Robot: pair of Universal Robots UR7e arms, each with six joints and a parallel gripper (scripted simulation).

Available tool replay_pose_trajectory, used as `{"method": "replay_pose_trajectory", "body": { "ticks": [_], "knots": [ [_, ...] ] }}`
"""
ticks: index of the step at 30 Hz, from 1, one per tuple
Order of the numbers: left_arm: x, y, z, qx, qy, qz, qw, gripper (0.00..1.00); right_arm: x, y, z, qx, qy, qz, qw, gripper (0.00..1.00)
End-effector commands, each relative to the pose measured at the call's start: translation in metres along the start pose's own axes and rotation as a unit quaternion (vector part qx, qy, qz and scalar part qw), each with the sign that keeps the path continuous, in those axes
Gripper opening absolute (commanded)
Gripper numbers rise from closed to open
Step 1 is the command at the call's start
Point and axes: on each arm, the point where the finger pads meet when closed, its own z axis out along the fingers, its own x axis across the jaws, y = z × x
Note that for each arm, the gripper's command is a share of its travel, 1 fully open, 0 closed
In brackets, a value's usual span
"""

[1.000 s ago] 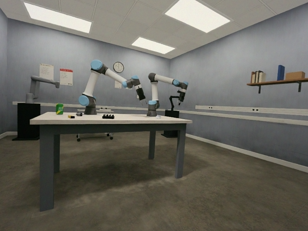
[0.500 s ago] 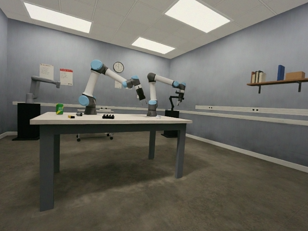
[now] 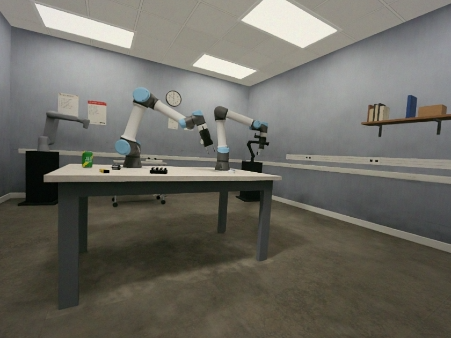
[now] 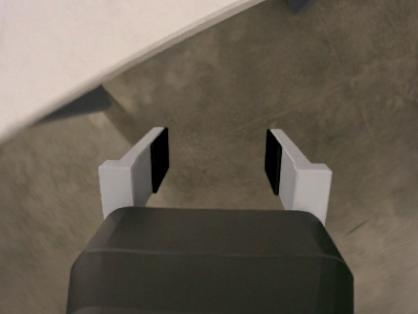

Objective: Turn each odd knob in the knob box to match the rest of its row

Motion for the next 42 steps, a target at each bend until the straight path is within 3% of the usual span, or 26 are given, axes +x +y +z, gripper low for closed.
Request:
{"method": "replay_pose_trajectory", "body": {
  "ticks": [1, 20, 42],
  "knots": [
    [0.027, -0.003, 0.003, -0.017, 0.001, -0.092, 0.996, 1.0, -0.001, 0.0, -0.001, 0.0, -0.001, 0.0, 1.0, 1.0],
    [0.06, -0.012, 0.005, -0.033, 0.0, -0.201, 0.979, 1.0, -0.001, 0.0, -0.001, 0.0, -0.001, 0.0, 1.0, 1.0],
    [0.066, -0.013, 0.006, -0.036, 0.0, -0.221, 0.975, 1.0, -0.001, 0.0, -0.001, 0.0, -0.001, 0.0, 1.0, 1.0]
  ]
}}
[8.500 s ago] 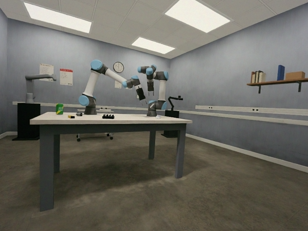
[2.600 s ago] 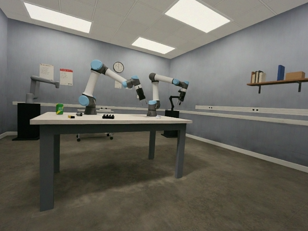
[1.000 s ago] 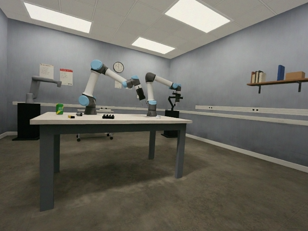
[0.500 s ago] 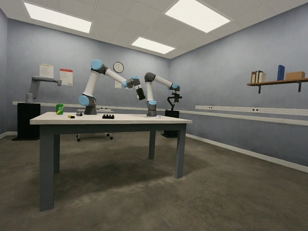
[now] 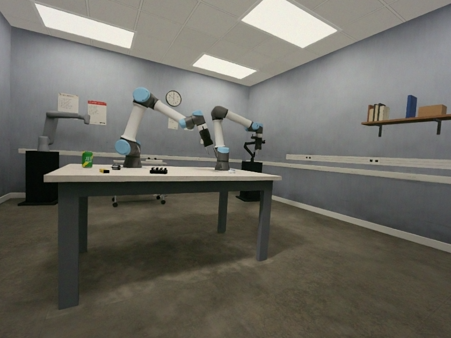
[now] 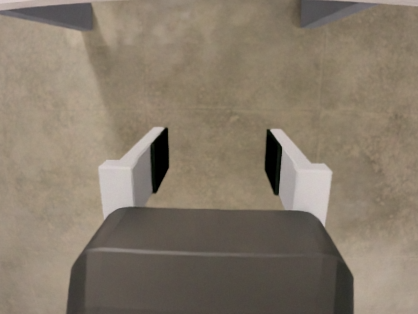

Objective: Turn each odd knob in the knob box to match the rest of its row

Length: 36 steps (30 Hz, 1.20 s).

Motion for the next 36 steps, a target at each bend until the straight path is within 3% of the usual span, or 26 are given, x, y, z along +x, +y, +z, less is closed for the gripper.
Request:
{"method": "replay_pose_trajectory", "body": {
  "ticks": [1, 5, 9, 17, 18, 32, 34, 36],
  "knots": [
    [0.002, -0.001, 0.0, -0.001, 0.0, -0.003, 1.0, 1.0, -0.001, 0.0, -0.002, 0.0, -0.002, 0.0, 1.0, 1.0],
    [0.002, -0.001, 0.0, -0.001, 0.0, -0.003, 1.0, 1.0, 0.011, -0.013, -0.004, 0.006, 0.005, -0.001, 1.0, 1.0],
    [0.002, -0.001, 0.0, -0.001, 0.0, -0.003, 1.0, 1.0, 0.044, -0.045, -0.011, 0.022, 0.025, -0.003, 0.999, 1.0],
    [0.002, -0.001, 0.0, -0.001, 0.0, -0.003, 1.0, 1.0, 0.074, -0.071, -0.018, 0.033, 0.043, -0.006, 0.999, 1.0],
    [0.002, -0.001, 0.0, -0.001, 0.0, -0.003, 1.0, 1.0, 0.091, -0.084, -0.022, 0.039, 0.053, -0.007, 0.998, 1.0],
    [0.002, -0.001, 0.0, -0.001, 0.0, -0.003, 1.0, 1.0, 0.175, -0.136, -0.042, 0.057, 0.102, -0.013, 0.993, 1.0],
    [0.002, -0.001, 0.0, -0.001, 0.0, -0.003, 1.0, 1.0, 0.175, -0.136, -0.042, 0.057, 0.102, -0.013, 0.993, 1.0],
    [0.002, -0.001, 0.0, -0.001, 0.0, -0.003, 1.0, 1.0, 0.2, -0.148, -0.048, 0.061, 0.117, -0.015, 0.991, 1.0]
  ]
}}
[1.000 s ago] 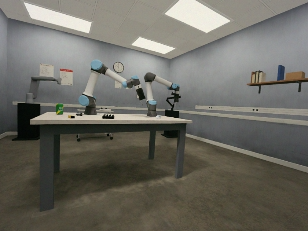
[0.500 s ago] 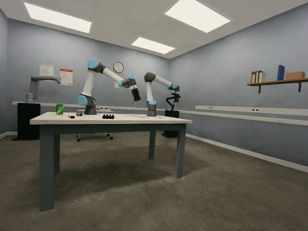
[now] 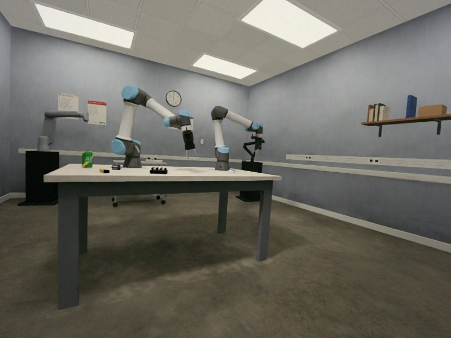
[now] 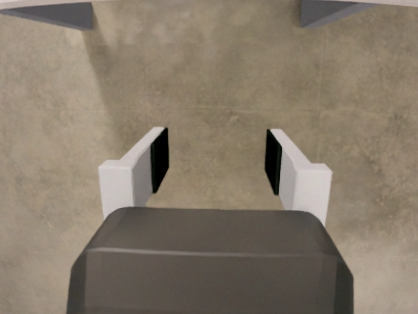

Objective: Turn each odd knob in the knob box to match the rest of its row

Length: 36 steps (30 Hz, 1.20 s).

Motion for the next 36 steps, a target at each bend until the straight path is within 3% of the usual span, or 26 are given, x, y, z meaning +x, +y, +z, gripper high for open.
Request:
{"method": "replay_pose_trajectory", "body": {
  "ticks": [1, 13, 15, 17, 23, 36],
  "knots": [
    [0.002, -0.001, 0.0, 0.0, 0.0, -0.002, 1.0, 1.0, 0.053, -0.027, -0.002, 0.009, 0.029, -0.007, 1.0, 1.0],
    [0.002, -0.001, 0.0, 0.0, 0.0, -0.002, 1.0, 1.0, 0.136, -0.054, -0.003, 0.012, 0.075, -0.014, 0.997, 1.0],
    [0.002, -0.001, 0.0, 0.0, 0.0, -0.002, 1.0, 1.0, 0.136, -0.054, -0.003, 0.012, 0.075, -0.014, 0.997, 1.0],
    [0.002, -0.001, 0.0, 0.0, 0.0, -0.002, 1.0, 1.0, 0.164, -0.06, -0.003, 0.011, 0.09, -0.016, 0.996, 1.0],
    [0.002, -0.001, 0.0, 0.0, 0.0, -0.002, 1.0, 1.0, 0.204, -0.066, -0.004, 0.007, 0.111, -0.02, 0.994, 1.0],
    [0.002, -0.001, 0.0, 0.0, 0.0, -0.002, 1.0, 1.0, 0.212, -0.067, -0.004, 0.006, 0.116, -0.02, 0.993, 1.0]
  ]
}}
